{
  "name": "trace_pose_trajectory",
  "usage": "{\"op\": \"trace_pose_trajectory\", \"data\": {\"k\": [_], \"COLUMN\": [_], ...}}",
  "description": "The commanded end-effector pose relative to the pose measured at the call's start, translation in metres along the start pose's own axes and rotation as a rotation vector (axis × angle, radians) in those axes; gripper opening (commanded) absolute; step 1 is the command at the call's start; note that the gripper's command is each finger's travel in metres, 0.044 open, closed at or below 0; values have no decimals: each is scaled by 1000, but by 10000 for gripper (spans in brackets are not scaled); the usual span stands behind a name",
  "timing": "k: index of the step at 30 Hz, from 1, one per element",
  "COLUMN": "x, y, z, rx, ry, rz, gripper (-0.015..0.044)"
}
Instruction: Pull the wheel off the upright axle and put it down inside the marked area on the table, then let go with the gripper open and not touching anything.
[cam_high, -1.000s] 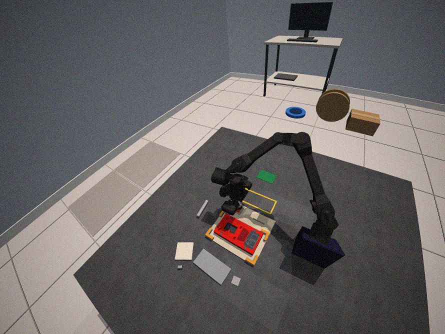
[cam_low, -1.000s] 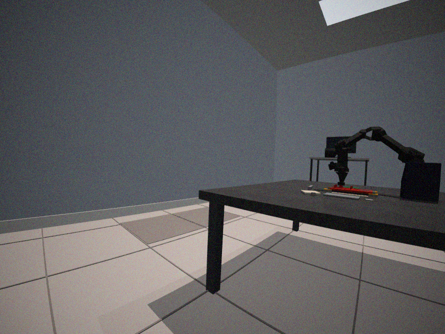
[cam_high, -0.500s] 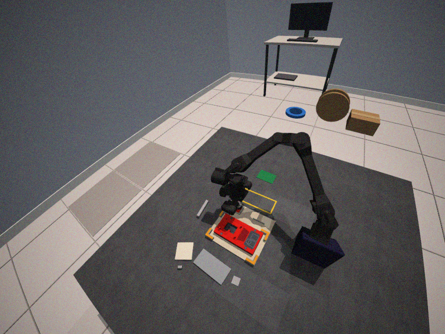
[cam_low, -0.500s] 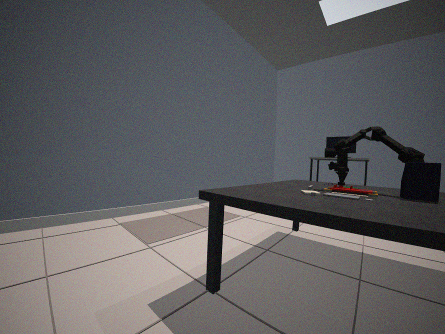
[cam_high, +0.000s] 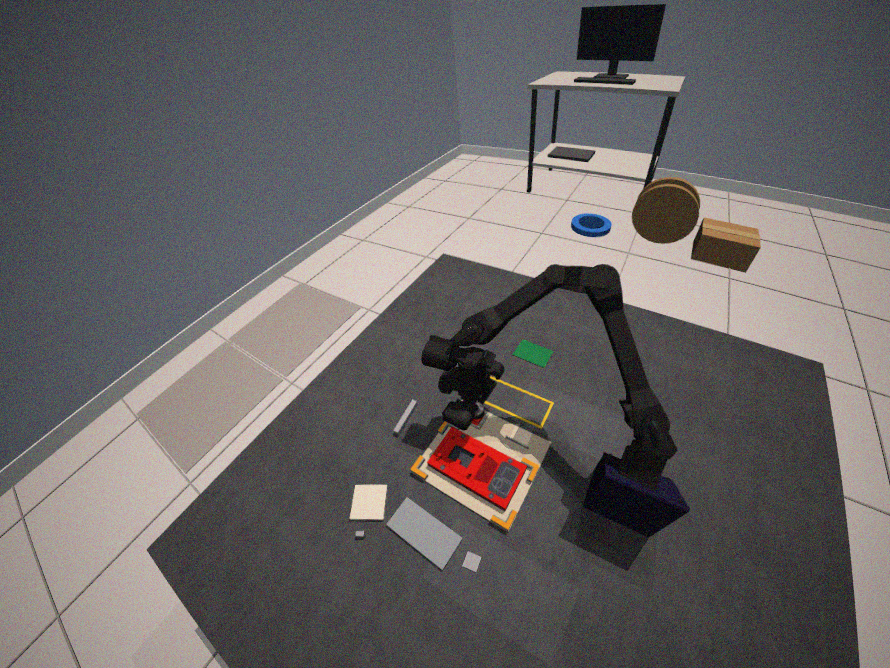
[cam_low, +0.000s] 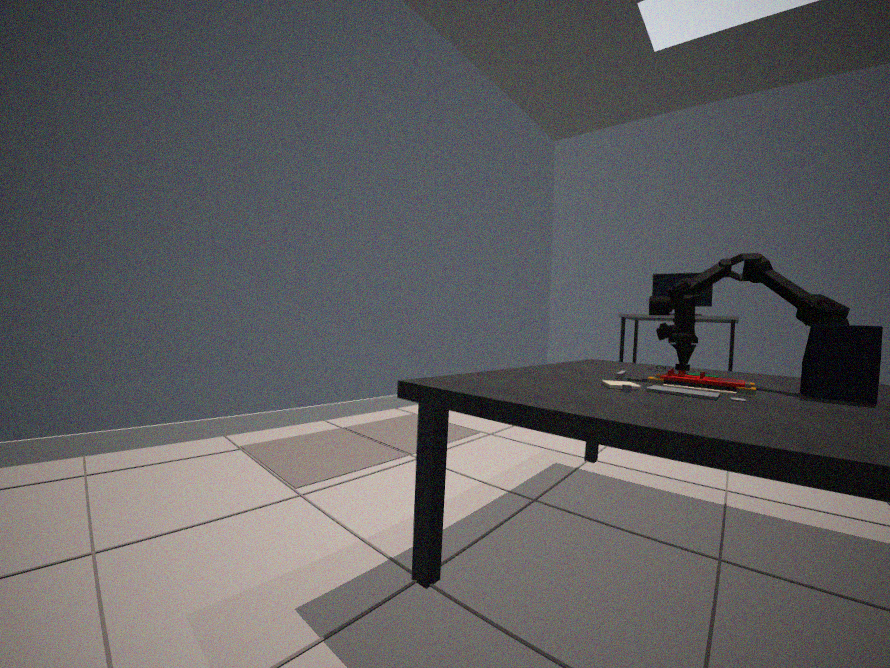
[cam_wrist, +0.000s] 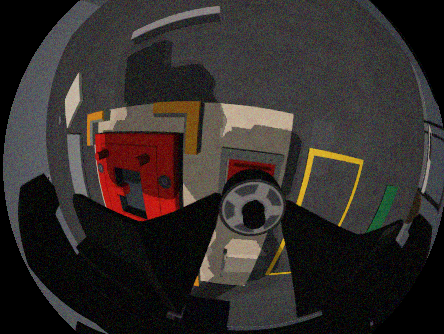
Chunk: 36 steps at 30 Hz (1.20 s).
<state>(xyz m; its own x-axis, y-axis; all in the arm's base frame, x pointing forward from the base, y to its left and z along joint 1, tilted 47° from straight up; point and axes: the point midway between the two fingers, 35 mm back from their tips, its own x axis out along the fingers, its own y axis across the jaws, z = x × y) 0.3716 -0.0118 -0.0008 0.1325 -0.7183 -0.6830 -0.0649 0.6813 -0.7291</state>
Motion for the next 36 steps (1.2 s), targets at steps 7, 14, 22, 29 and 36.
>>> {"op": "trace_pose_trajectory", "data": {"k": [7, 14, 22, 29, 36], "x": [-14, -17, -19, -22, -24], "y": [2, 2, 2, 2, 2], "z": [0, 0, 0, 0, 0], "rx": [-15, -16, -17, -18, -18], "ry": [-16, -17, -17, -17, -18], "rz": [-1, -2, -2, -2, -2], "gripper": [0, 0, 0, 0, 0]}}
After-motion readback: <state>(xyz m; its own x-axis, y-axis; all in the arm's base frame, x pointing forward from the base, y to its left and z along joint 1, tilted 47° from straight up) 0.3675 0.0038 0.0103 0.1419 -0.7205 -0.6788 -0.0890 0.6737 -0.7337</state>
